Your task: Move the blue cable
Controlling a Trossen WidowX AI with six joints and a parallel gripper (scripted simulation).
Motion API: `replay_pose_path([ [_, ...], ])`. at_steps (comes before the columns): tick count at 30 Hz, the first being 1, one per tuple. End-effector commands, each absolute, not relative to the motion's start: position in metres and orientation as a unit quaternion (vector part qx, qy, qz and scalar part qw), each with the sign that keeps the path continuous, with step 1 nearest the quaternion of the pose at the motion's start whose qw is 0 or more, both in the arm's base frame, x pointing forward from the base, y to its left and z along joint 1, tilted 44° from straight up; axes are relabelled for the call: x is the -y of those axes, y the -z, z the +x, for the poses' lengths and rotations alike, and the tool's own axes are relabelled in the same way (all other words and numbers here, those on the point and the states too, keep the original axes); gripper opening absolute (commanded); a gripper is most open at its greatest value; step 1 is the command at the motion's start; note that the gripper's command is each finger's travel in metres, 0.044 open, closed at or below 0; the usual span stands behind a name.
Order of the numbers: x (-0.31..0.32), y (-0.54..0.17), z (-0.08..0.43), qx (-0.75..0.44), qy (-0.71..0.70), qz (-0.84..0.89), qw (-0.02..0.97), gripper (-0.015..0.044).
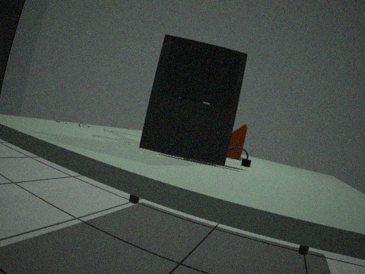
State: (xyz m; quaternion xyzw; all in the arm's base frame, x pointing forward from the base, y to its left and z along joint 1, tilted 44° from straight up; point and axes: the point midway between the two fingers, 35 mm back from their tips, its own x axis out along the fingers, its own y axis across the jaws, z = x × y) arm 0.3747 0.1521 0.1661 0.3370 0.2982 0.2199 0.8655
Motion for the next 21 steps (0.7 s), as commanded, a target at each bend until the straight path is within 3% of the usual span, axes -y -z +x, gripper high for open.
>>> replay_pose_path([
  [1, -0.1507, -0.1668, 0.3715, -0.297, -0.218, 0.339, 0.866, 0.0440],
  [21, -0.1484, -0.1654, 0.3621, -0.297, -0.218, 0.339, 0.866, 0.0440],
])
